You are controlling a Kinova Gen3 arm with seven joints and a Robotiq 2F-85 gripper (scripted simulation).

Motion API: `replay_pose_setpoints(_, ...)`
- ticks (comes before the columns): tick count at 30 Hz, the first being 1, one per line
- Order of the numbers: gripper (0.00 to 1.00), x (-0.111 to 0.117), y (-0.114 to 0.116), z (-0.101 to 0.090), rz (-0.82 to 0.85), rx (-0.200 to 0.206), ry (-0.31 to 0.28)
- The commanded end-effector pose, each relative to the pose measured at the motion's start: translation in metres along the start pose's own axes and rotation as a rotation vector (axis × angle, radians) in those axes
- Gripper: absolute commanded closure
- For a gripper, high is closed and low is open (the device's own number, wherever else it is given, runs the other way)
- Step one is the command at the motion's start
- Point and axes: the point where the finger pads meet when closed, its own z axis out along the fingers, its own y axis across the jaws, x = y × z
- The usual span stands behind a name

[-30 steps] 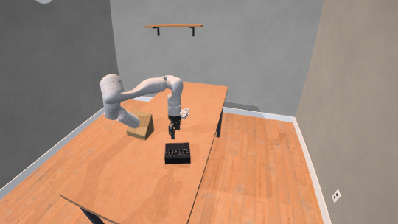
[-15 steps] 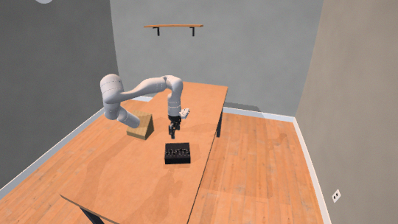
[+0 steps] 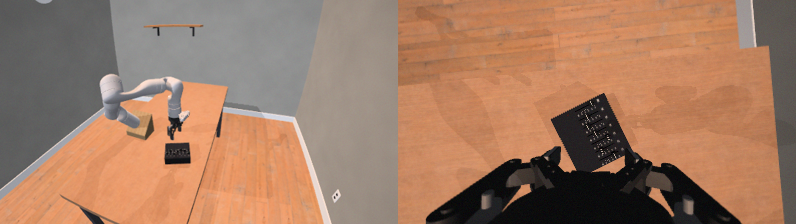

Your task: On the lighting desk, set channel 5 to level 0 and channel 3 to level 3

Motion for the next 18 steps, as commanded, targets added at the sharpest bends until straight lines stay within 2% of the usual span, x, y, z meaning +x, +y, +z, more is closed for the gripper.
replay_pose_setpoints(1,0.0,0.001,0.005,0.006,0.092,0.002,0.003)
replay_pose_setpoints(4,0.0,0.002,0.009,0.012,0.193,0.002,0.003)
replay_pose_setpoints(6,0.0,0.002,0.009,0.012,0.193,0.002,0.003)
replay_pose_setpoints(18,0.0,0.006,0.031,0.042,0.668,0.003,0.003)
